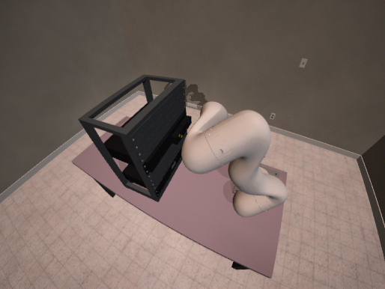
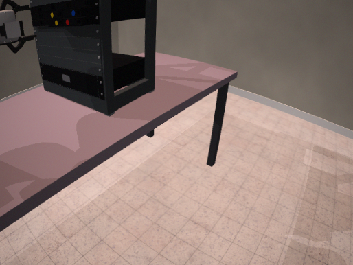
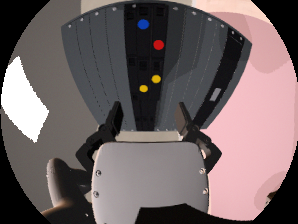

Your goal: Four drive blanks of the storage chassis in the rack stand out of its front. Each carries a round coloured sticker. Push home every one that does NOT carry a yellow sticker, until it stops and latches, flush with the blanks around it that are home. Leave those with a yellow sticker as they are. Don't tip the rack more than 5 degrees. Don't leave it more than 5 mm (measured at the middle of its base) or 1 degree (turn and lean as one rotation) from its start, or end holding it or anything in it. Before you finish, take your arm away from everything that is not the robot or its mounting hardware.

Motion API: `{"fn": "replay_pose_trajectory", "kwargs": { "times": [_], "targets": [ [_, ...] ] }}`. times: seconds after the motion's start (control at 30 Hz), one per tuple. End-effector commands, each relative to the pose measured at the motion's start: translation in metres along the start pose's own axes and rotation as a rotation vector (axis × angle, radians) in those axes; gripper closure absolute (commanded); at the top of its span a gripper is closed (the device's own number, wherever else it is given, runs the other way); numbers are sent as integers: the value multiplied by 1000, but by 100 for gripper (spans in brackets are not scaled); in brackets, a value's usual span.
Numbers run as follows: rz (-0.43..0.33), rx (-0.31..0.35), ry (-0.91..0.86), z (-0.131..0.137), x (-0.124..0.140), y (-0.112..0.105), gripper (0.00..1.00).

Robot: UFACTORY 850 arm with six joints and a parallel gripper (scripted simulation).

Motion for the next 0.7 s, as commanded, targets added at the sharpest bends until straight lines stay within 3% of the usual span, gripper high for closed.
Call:
{"fn": "replay_pose_trajectory", "kwargs": {
  "times": [0.0,0.27,0.67],
  "targets": [
    [2,-1,-2,0,6,14,0],
    [2,-1,-2,2,15,32,0],
    [2,-2,-2,2,16,33,0]
  ]
}}
Point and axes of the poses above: the point where the finger pads meet when closed, its own y axis out along the fingers, its own z axis across the jaws, x = y × z, the point moved 6 cm from there along -y, back along the fingers, and after that the axes turned 11 degrees about y, right-handed, at the moved point
